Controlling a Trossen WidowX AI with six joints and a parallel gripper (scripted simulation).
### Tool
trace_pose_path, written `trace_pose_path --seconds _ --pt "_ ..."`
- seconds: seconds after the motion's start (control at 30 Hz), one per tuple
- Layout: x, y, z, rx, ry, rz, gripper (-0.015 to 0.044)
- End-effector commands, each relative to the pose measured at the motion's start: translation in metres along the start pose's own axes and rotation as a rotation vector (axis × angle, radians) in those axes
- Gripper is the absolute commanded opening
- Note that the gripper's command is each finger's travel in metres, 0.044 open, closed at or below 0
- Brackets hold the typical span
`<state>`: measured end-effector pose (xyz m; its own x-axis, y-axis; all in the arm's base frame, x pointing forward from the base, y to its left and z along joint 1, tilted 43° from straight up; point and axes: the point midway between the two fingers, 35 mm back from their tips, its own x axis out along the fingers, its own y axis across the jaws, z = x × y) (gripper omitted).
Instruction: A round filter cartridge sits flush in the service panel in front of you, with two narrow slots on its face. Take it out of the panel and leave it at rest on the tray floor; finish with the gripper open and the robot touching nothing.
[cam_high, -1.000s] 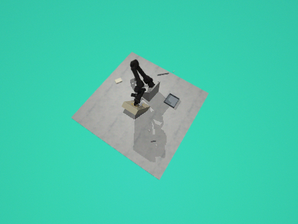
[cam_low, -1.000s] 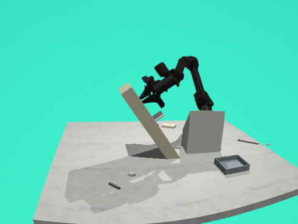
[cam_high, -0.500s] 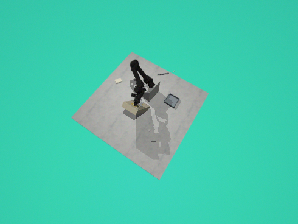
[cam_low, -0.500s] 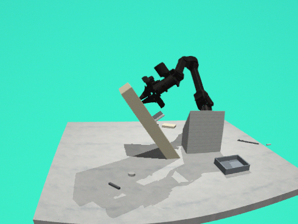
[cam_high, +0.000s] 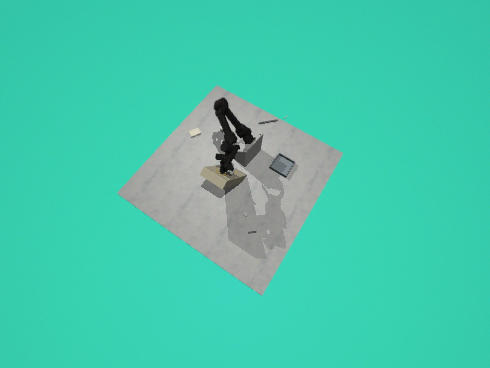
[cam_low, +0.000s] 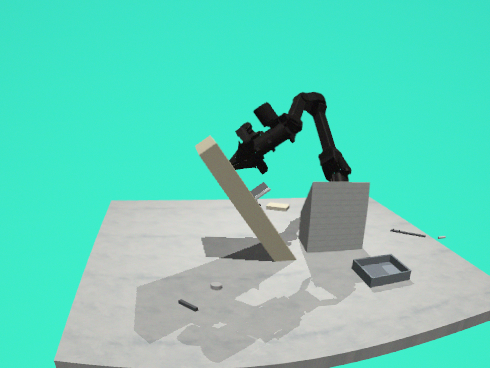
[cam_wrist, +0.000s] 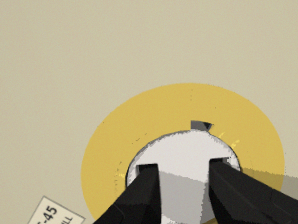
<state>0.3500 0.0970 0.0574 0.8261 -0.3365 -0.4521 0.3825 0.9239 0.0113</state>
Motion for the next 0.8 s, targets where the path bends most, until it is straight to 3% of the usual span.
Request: trace_pose_path --seconds 0.0,0.77 --pt "0.0066 -0.0004 -0.0001 -0.136 0.011 0.002 0.0000" --pt "0.0058 -0.0004 -0.0001 -0.939 0.010 0.006 0.0000"
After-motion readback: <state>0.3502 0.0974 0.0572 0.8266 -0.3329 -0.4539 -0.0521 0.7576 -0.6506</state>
